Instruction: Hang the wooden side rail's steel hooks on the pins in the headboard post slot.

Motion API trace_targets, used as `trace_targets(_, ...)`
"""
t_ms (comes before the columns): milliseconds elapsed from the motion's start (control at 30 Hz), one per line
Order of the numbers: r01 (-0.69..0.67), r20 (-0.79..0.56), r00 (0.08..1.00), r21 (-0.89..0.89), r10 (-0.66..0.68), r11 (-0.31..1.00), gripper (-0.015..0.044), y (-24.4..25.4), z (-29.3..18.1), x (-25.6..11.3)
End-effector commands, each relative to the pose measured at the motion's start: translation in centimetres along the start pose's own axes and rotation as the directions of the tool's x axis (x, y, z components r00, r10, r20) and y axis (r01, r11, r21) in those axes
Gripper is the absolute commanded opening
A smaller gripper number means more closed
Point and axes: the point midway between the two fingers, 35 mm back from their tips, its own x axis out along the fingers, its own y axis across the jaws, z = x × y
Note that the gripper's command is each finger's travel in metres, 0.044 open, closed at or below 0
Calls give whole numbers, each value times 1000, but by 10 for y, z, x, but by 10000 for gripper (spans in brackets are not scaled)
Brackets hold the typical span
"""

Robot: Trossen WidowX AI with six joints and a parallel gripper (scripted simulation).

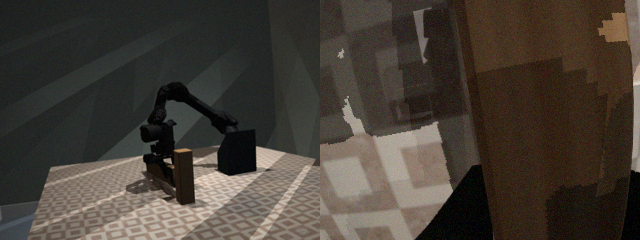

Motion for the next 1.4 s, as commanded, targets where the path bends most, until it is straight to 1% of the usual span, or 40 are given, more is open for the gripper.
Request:
trace_targets(0,-16,-7,1000,-2,16,1000,0,2,-4,-5)
trace_targets(1367,-16,-7,1000,-1,16,1000,0,2,-8,-5)
